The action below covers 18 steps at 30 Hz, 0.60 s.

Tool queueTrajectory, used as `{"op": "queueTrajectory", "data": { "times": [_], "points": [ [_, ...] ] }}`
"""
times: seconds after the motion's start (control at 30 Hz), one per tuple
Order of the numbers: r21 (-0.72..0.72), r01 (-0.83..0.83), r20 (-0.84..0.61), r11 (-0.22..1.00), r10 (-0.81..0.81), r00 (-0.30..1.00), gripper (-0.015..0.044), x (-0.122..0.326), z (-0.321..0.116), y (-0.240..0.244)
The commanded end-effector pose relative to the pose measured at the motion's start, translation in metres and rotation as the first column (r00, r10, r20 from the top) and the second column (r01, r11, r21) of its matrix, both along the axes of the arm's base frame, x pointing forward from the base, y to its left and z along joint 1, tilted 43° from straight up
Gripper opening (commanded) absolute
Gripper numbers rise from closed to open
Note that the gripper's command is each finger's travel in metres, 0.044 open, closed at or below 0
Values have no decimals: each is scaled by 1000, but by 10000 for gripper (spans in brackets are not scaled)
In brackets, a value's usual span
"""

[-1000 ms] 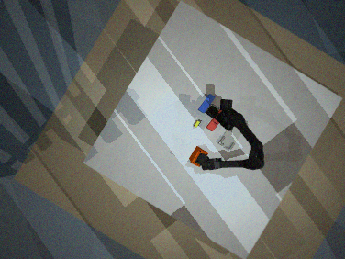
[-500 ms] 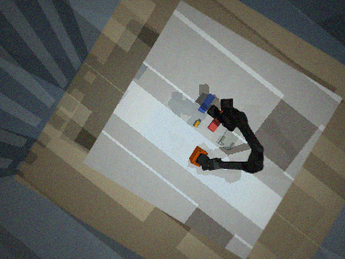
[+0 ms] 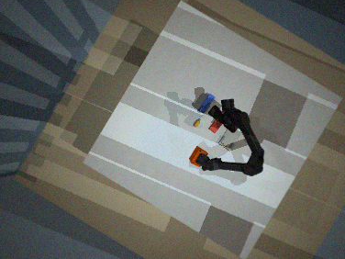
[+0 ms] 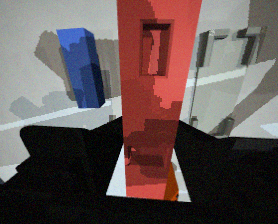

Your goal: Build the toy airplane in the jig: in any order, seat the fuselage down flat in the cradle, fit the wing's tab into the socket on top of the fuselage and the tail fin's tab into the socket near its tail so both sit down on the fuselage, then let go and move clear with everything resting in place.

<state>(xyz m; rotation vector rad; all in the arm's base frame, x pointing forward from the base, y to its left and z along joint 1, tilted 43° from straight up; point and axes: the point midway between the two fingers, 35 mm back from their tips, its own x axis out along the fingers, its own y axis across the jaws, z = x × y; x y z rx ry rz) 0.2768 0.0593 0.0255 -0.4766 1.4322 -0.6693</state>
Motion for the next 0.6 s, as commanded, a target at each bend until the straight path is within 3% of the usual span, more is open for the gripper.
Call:
{"op": "queueTrajectory", "data": {
  "times": [0.0, 0.57],
  "points": [
    [15, -3, 3, 1000, 3, 1000, 0, 2, 5, -4],
    [34, -29, -14, 999, 29, 999, 0, 9, 19, -52]
  ]
}}
